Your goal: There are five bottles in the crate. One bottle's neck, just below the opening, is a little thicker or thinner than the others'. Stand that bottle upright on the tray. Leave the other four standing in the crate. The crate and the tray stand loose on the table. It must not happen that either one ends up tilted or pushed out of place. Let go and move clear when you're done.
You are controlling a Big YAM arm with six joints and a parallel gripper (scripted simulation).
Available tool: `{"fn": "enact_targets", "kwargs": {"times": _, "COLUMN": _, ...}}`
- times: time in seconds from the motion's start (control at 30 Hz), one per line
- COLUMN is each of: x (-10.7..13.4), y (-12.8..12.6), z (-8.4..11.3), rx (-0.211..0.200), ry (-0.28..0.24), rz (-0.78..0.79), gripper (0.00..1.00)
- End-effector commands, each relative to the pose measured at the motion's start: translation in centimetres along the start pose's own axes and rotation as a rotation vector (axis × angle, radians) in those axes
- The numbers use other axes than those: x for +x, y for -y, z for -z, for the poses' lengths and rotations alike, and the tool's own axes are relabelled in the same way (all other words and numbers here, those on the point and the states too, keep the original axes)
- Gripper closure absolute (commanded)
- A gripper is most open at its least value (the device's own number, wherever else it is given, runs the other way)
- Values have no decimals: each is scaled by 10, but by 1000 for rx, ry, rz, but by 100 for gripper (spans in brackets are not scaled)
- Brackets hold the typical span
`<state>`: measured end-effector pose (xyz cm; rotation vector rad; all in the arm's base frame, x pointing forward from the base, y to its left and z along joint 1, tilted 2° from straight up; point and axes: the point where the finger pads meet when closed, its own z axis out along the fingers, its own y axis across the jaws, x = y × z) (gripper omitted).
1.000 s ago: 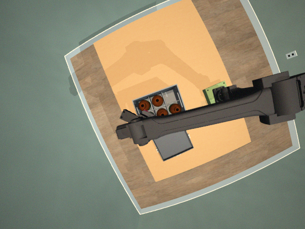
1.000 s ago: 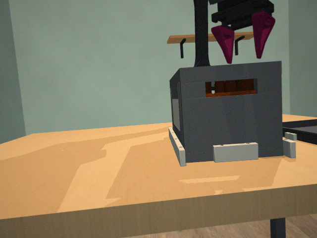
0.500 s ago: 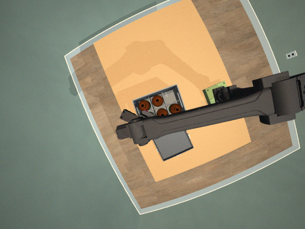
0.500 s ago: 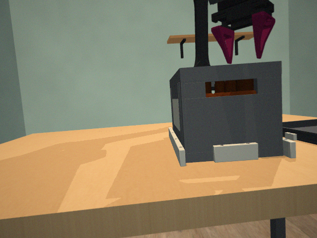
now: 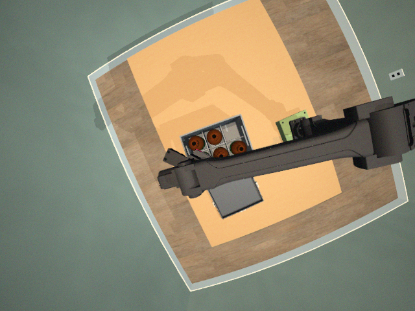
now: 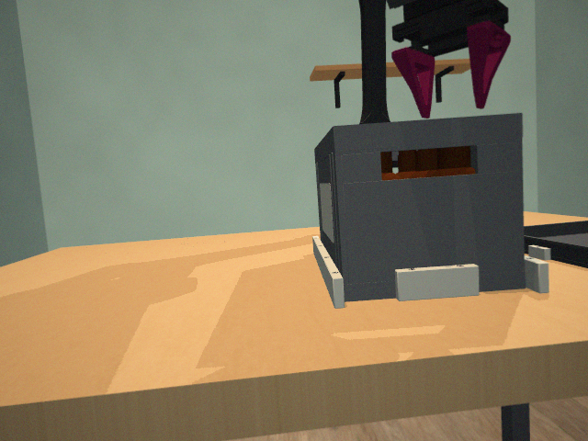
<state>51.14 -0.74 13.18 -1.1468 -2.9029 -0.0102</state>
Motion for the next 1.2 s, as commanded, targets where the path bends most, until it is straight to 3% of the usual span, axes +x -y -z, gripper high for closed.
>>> {"fn": "enact_targets", "kwargs": {"times": 0.0, "x": 6, "y": -3, "z": -9, "rx": 11, "ry": -11, "rz": 1, "gripper": 39}}
{"fn": "enact_targets", "kwargs": {"times": 1.17, "x": 6, "y": -4, "z": -8, "rx": 12, "ry": -13, "rz": 1, "gripper": 39}}
